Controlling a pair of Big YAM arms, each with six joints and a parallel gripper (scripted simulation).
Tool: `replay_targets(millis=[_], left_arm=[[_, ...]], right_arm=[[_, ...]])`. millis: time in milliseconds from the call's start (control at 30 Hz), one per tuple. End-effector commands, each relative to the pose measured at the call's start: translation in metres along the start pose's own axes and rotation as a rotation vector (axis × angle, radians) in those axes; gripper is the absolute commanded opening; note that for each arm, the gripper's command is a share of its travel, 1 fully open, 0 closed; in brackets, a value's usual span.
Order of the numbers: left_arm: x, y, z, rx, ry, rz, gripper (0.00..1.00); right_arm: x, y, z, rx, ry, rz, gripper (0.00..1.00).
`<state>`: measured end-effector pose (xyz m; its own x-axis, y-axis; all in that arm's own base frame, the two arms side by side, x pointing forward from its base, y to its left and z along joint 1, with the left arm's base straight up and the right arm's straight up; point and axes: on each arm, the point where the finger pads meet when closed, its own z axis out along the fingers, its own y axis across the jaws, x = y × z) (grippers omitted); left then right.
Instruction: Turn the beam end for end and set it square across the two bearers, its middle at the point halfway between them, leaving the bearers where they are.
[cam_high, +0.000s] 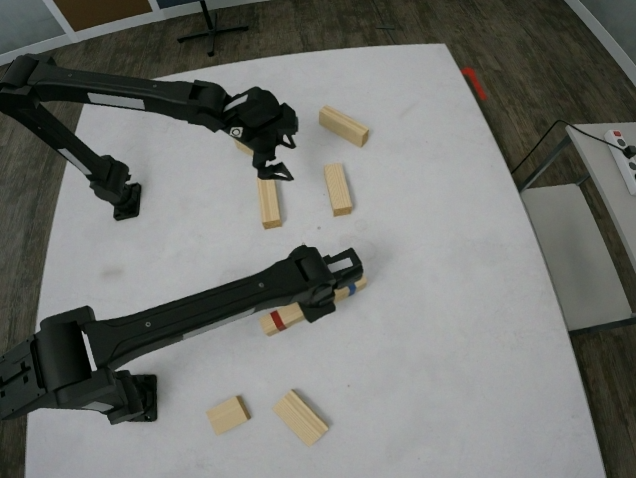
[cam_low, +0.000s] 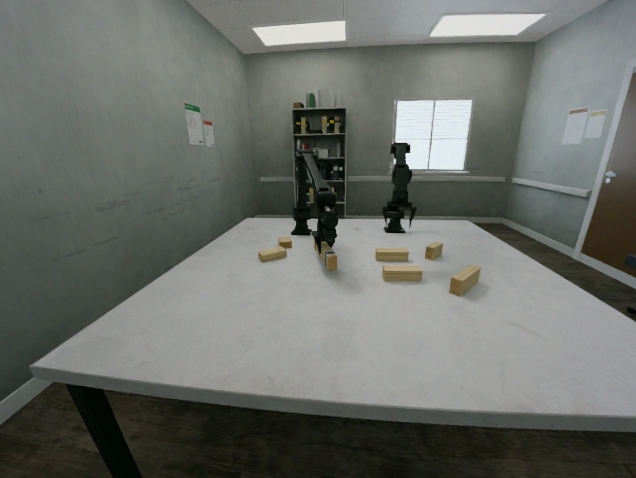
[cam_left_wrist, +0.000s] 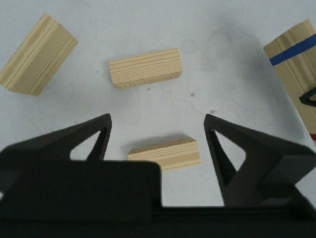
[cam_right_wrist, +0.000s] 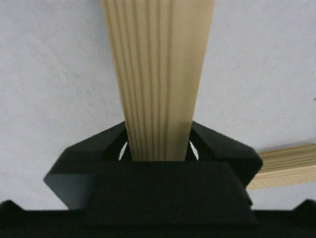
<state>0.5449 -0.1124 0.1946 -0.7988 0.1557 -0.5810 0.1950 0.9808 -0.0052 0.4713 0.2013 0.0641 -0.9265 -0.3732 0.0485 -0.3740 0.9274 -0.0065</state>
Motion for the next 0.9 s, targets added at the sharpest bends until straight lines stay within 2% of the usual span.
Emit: replay_targets(millis=[0,133,333,400,433,633,867], left_arm=[[-0.033,-0.034,-0.099,0.046,-0.137,0.058,1.0],[-0.026,-0.048,-0.144,0.066,-0.176,0.085,1.0],[-0.014,-0.069,-0.241,0.117,-0.284,0.125,1.0],[-0.014,-0.069,-0.241,0.117,-0.284,0.125,1.0],[-0.016,-0.072,-0.264,0.127,-0.32,0.131,1.0],[0.018,-0.081,-0.35,0.183,-0.422,0.169,1.0],[0.064,-0.079,-0.424,0.24,-0.52,0.2,1.0]], right_arm=[[0.021,0.037,-0.045,0.003,-0.071,-0.282,0.33],[0.05,0.059,-0.051,0.009,-0.061,-0.453,0.33],[0.087,0.09,-0.061,0.018,-0.059,-0.692,0.33],[0.087,0.09,-0.061,0.018,-0.059,-0.692,0.33],[0.094,0.096,-0.062,0.02,-0.058,-0.739,0.33],[0.138,0.132,-0.073,0.03,-0.053,-1.022,0.33],[0.179,0.171,-0.089,0.042,-0.062,-1.302,0.33]])
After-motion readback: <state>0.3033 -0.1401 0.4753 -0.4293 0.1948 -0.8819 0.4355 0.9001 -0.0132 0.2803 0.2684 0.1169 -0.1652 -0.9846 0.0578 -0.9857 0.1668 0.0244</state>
